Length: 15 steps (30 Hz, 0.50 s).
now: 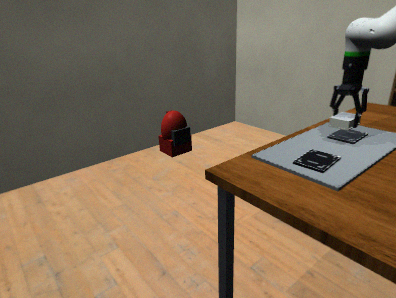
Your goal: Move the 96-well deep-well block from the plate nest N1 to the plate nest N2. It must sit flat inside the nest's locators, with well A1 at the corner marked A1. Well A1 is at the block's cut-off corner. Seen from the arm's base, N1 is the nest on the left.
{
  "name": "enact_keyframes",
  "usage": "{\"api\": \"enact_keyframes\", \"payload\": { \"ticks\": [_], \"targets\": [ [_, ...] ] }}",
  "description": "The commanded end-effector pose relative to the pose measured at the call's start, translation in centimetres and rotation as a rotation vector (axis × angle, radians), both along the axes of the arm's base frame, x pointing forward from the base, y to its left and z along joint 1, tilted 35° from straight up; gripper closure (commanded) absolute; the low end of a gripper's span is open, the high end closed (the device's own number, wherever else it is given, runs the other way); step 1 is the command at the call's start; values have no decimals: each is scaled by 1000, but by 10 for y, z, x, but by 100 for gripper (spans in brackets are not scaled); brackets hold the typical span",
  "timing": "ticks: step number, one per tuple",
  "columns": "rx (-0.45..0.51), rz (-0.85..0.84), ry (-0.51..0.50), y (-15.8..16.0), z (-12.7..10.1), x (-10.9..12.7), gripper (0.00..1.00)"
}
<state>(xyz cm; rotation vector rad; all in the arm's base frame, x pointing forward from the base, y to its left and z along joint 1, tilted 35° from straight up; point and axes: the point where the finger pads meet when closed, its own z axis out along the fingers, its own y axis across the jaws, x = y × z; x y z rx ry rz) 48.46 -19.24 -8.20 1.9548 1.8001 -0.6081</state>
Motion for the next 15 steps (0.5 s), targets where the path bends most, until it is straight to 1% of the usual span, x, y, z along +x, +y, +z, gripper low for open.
{"api": "enact_keyframes", "payload": {
  "ticks": [1, 15],
  "targets": [
    [0, 1, -1, -7, 6, 1, 90],
    [0, 1, -1, -40, 29, 2, 90]
  ]
}}
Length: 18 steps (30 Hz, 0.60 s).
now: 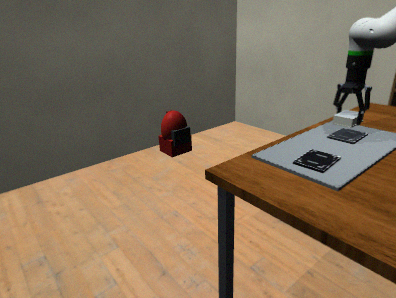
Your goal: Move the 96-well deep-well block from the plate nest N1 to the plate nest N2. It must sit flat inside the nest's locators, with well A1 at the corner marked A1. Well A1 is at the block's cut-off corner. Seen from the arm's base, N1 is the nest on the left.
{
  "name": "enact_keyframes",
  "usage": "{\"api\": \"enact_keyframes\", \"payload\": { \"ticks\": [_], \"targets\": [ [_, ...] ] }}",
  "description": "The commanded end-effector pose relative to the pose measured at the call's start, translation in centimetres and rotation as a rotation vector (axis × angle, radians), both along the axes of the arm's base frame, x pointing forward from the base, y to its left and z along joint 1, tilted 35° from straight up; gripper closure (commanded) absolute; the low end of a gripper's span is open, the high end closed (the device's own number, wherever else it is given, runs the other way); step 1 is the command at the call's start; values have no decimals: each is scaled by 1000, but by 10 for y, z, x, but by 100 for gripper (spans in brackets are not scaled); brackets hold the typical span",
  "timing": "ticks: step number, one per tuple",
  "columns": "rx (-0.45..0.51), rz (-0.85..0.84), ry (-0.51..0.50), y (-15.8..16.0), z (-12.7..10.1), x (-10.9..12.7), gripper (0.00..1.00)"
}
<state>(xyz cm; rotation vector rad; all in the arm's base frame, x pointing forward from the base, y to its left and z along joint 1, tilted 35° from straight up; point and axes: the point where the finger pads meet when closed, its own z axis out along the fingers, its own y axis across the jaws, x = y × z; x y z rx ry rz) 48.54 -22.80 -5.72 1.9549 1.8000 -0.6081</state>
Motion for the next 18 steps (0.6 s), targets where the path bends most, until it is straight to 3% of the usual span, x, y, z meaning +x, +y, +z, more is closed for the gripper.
{"api": "enact_keyframes", "payload": {
  "ticks": [1, 18],
  "targets": [
    [0, 1, -1, -7, 6, 1, 90],
    [0, 1, -1, -34, 25, 2, 90]
  ]
}}
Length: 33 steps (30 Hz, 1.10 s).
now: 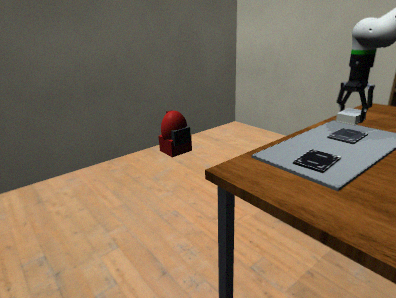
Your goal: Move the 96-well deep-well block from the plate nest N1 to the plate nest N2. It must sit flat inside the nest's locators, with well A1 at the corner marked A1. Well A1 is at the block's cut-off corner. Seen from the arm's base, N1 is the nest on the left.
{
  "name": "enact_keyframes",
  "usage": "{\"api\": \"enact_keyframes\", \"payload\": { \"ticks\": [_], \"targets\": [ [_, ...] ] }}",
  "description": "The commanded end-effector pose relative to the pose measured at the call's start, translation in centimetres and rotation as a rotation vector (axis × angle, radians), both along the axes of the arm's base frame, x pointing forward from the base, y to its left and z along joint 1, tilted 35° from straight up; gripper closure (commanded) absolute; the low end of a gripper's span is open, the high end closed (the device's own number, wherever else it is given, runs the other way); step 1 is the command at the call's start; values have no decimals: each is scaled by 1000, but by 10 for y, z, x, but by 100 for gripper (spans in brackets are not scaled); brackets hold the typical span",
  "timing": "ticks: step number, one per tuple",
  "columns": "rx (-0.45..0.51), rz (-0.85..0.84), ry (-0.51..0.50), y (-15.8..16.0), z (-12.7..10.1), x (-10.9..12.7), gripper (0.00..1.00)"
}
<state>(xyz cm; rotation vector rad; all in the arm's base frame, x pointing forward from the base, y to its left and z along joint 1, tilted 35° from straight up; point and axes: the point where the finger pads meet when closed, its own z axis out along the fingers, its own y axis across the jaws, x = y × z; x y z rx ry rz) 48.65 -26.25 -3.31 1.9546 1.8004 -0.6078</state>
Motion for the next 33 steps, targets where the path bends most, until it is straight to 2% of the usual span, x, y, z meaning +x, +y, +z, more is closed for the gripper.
{"api": "enact_keyframes", "payload": {
  "ticks": [1, 33],
  "targets": [
    [0, 1, -1, 1, 0, 1, 90],
    [0, 1, -1, -2, -4, 1, 90]
  ]
}}
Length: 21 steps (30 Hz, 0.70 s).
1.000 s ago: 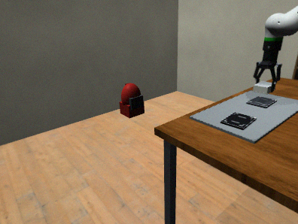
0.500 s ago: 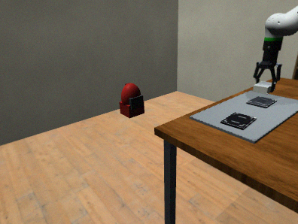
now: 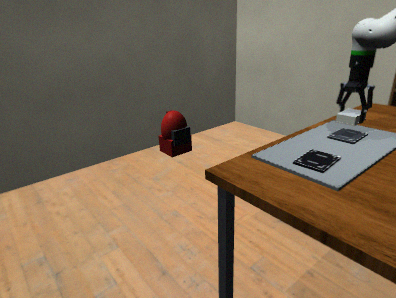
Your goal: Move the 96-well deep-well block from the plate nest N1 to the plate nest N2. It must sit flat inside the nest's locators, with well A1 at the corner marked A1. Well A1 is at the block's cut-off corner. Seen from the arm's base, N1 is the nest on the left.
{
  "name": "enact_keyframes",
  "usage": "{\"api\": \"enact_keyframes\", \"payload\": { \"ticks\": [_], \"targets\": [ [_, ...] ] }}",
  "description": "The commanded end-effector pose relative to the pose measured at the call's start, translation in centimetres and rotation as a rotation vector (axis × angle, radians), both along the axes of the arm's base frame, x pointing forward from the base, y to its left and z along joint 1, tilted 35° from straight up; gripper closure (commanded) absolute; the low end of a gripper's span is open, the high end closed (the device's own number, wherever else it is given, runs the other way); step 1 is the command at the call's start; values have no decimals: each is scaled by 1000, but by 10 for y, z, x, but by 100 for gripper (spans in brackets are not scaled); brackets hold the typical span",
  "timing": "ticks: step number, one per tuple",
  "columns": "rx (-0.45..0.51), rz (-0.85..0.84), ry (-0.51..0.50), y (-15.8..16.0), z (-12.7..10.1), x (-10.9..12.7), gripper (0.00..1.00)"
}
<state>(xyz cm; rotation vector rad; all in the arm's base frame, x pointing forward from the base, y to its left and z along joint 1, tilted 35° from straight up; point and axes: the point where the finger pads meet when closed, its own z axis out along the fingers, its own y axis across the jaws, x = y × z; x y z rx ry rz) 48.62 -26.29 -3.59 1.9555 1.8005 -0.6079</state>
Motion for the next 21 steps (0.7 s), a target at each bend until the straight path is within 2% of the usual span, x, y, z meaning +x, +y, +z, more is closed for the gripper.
{"api": "enact_keyframes", "payload": {
  "ticks": [1, 21],
  "targets": [
    [-1, 2, -2, -2, -3, 1, 90],
    [-1, 2, -2, -19, -27, 0, 90]
  ]
}}
